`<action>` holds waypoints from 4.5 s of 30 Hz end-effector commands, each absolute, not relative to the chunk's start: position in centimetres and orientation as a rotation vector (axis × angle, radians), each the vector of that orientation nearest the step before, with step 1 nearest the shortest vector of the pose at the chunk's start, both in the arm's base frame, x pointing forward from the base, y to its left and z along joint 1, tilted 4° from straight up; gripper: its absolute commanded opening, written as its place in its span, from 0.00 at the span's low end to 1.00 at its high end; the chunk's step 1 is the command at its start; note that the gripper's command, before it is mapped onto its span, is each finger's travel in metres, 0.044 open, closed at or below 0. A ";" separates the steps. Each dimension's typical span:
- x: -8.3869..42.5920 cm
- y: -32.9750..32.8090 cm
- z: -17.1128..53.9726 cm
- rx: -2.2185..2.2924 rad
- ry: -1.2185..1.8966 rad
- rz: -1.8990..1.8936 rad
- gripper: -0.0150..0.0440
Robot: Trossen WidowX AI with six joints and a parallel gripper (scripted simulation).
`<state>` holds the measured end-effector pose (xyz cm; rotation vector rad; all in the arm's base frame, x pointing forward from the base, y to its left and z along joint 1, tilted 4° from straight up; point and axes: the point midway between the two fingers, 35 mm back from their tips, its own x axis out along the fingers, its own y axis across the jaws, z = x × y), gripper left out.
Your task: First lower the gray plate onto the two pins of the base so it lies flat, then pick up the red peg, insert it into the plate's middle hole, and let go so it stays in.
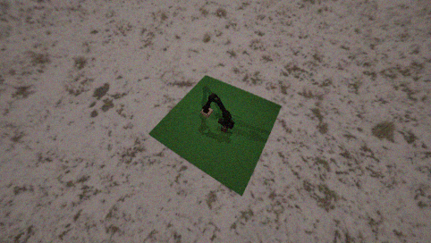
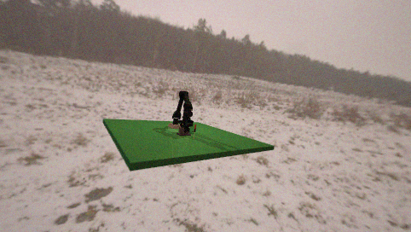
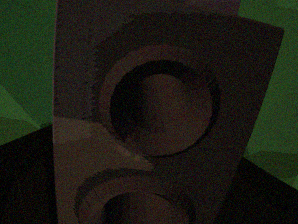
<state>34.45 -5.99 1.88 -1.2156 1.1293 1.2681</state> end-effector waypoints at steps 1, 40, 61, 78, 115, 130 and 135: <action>34.5 -6.0 2.0 -1.216 1.129 1.267 0.70; 32.1 1.5 14.3 -0.528 1.464 0.606 1.00; 26.5 9.8 14.6 0.297 1.559 -0.195 1.00; 22.5 12.7 14.4 0.853 1.450 -0.752 1.00; 22.3 13.1 9.7 0.860 1.448 -0.759 1.00; 22.4 13.4 7.2 0.860 1.448 -0.759 1.00; 22.3 13.4 6.4 0.860 1.448 -0.759 1.00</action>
